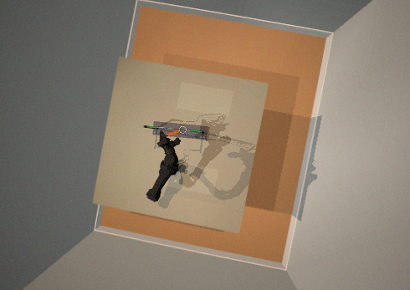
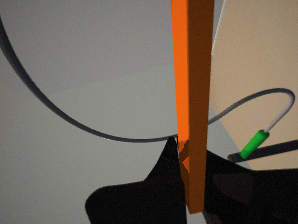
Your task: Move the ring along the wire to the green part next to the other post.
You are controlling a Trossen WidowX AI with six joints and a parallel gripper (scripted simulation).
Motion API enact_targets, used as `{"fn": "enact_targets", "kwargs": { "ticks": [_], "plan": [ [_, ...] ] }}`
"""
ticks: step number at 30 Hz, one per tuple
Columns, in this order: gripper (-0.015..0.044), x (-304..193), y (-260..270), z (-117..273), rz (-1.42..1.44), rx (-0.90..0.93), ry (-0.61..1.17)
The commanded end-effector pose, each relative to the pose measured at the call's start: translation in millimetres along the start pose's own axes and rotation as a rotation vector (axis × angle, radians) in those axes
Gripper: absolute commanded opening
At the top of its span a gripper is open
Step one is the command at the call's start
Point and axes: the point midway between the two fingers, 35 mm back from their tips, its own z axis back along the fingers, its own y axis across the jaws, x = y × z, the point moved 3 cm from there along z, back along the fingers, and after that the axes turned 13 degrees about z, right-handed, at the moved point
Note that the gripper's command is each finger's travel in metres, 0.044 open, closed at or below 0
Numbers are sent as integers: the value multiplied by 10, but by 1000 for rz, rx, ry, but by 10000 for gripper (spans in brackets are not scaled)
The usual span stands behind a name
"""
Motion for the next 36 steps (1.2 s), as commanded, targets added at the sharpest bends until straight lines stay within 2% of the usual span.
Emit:
{"fn": "enact_targets", "kwargs": {
  "ticks": [1, 36],
  "plan": [
    [-150, 3, 17, -1, 43, -20, 0],
    [-150, -10, -70, -8, 371, -225, 5]
  ]
}}
